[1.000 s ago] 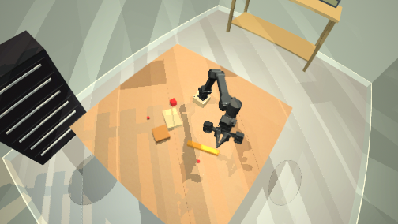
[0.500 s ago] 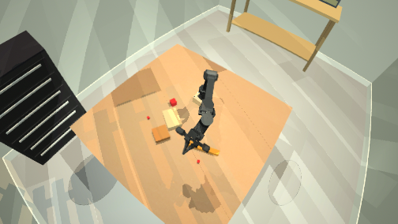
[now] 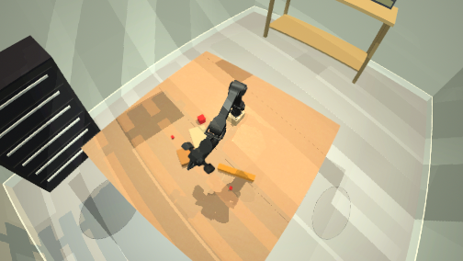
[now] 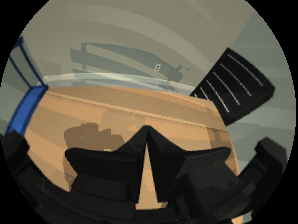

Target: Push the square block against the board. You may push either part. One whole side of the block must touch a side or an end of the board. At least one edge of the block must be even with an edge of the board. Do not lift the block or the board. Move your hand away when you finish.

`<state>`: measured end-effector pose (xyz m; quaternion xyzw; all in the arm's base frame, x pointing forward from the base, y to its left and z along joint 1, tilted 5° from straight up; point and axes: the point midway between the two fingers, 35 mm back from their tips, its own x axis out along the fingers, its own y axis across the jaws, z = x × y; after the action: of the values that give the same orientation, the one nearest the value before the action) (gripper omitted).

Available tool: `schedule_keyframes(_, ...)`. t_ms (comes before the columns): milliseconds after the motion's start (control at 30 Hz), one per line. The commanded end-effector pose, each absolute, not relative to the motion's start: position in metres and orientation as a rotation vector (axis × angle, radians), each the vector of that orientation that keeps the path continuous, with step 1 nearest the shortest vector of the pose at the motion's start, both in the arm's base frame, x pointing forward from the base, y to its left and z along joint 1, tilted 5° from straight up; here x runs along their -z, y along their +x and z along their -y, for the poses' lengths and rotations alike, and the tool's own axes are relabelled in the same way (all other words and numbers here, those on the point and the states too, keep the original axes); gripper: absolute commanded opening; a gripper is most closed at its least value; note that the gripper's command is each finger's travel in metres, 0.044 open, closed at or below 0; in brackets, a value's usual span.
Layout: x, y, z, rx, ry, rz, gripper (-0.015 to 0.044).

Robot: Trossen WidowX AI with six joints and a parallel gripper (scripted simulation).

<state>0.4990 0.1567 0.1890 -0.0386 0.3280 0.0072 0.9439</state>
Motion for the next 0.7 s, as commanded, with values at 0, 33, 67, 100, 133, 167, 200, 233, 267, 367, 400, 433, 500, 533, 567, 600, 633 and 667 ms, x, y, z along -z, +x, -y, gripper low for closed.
schedule_keyframes(0, -0.161, 0.495, -0.125, 0.021, -0.067, -0.782, 0.0000)
schedule_keyframes(33, -0.154, 0.494, -0.116, 0.030, -0.063, -0.809, 0.0000)
schedule_keyframes(67, -0.148, 0.492, -0.108, 0.039, -0.058, -0.837, 0.0000)
schedule_keyframes(100, -0.142, 0.490, -0.100, 0.048, -0.052, -0.865, 0.0000)
schedule_keyframes(133, -0.136, 0.488, -0.092, 0.057, -0.046, -0.893, 0.0000)
schedule_keyframes(167, -0.130, 0.485, -0.084, 0.066, -0.038, -0.921, 0.0000)
schedule_keyframes(200, -0.125, 0.483, -0.076, 0.075, -0.030, -0.948, 0.0000)
schedule_keyframes(233, -0.119, 0.480, -0.069, 0.084, -0.022, -0.976, 0.0000)
schedule_keyframes(267, -0.114, 0.476, -0.061, 0.092, -0.012, -1.004, 0.0000)
schedule_keyframes(367, -0.098, 0.465, -0.039, 0.118, 0.021, -1.087, 0.0000)
schedule_keyframes(400, -0.094, 0.461, -0.032, 0.127, 0.033, -1.114, 0.0000)
schedule_keyframes(433, -0.089, 0.456, -0.025, 0.135, 0.047, -1.142, 0.0000)
schedule_keyframes(500, -0.080, 0.447, -0.012, 0.152, 0.075, -1.196, 0.0000)
schedule_keyframes(533, -0.076, 0.442, -0.005, 0.161, 0.091, -1.223, 0.0000)
schedule_keyframes(567, -0.071, 0.437, 0.001, 0.169, 0.107, -1.250, 0.0000)
schedule_keyframes(600, -0.067, 0.432, 0.007, 0.177, 0.124, -1.277, 0.0000)
schedule_keyframes(633, -0.064, 0.427, 0.013, 0.185, 0.142, -1.303, 0.0000)
schedule_keyframes(667, -0.060, 0.421, 0.019, 0.193, 0.161, -1.329, 0.0000)
